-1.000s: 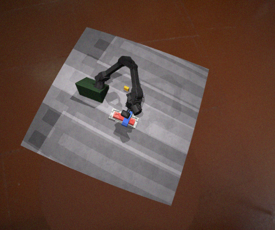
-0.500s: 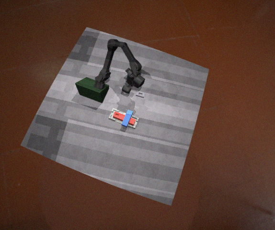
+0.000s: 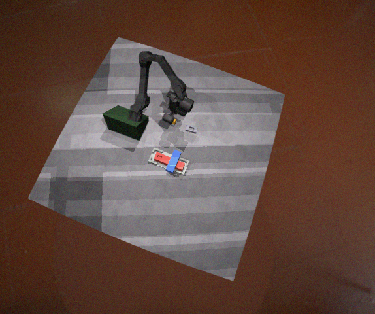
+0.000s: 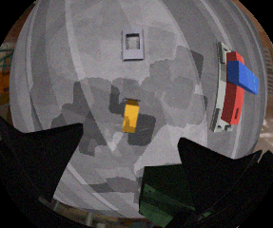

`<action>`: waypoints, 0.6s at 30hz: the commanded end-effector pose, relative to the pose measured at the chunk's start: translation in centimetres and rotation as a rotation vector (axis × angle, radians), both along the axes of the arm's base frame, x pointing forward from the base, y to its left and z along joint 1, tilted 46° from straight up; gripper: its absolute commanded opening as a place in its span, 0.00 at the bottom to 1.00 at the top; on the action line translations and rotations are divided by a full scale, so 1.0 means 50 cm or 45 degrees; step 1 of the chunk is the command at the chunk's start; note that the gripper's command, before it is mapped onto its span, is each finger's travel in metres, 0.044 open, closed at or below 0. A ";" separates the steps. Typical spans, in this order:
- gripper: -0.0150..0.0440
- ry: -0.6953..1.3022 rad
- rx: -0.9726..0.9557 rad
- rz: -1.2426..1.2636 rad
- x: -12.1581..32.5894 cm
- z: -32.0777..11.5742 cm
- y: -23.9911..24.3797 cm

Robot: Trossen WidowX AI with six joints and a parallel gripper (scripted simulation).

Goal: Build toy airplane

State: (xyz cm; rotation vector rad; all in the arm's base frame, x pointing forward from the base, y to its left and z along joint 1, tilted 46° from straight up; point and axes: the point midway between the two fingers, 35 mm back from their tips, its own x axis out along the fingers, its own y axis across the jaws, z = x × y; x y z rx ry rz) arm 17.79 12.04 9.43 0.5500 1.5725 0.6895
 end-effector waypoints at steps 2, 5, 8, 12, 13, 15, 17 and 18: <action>1.00 0.016 0.013 0.002 -0.020 -0.041 0.044; 1.00 0.016 0.013 0.002 -0.020 -0.041 0.044; 1.00 0.016 0.013 0.002 -0.022 -0.051 0.055; 1.00 0.016 0.014 0.002 -0.024 -0.061 0.066; 1.00 0.016 0.014 0.002 -0.024 -0.061 0.066; 1.00 0.016 0.013 0.002 -0.024 -0.063 0.067; 1.00 0.016 0.012 0.002 -0.024 -0.068 0.071; 1.00 0.015 0.012 0.002 -0.024 -0.070 0.073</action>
